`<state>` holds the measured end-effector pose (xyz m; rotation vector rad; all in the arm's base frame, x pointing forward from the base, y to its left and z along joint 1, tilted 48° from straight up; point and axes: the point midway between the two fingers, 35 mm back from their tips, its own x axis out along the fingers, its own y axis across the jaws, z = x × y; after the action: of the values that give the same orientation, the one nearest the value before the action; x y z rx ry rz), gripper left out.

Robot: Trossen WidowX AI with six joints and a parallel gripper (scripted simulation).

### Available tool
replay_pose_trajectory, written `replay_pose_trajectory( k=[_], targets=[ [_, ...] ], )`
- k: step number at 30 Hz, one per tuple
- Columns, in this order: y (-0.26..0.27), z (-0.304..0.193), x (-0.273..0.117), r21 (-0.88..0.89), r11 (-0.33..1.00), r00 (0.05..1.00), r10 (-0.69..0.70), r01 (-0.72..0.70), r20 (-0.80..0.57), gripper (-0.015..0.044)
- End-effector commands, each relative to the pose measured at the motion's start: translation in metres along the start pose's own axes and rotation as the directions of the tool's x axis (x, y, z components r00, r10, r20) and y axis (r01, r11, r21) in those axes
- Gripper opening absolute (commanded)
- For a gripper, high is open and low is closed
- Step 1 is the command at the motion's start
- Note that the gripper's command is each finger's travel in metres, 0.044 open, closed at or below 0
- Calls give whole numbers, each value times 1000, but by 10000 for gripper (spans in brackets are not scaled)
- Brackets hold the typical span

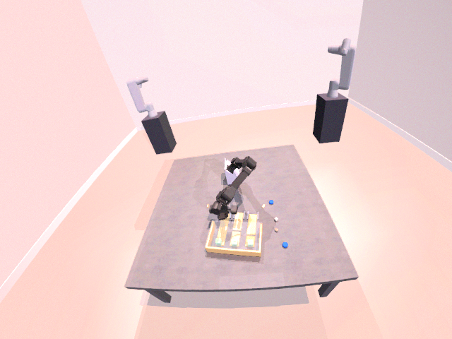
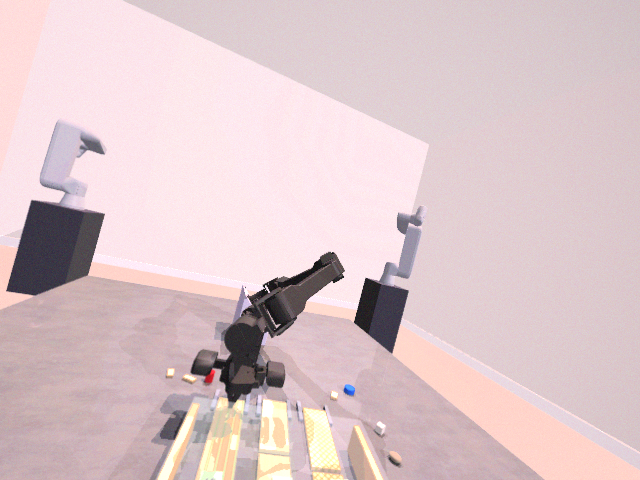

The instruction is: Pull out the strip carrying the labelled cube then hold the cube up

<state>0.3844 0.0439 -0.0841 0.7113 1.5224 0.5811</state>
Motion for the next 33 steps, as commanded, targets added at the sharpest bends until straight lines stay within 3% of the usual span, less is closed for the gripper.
replay_pose_trajectory(
  k=[1, 33],
  targets=[
    [1, 1, 4, 2, 1000, 1000, 7, -7, -6, 0],
    [1, -22, 6, 3, 1000, 1000, 7, -7, -7, 0]
  ],
)
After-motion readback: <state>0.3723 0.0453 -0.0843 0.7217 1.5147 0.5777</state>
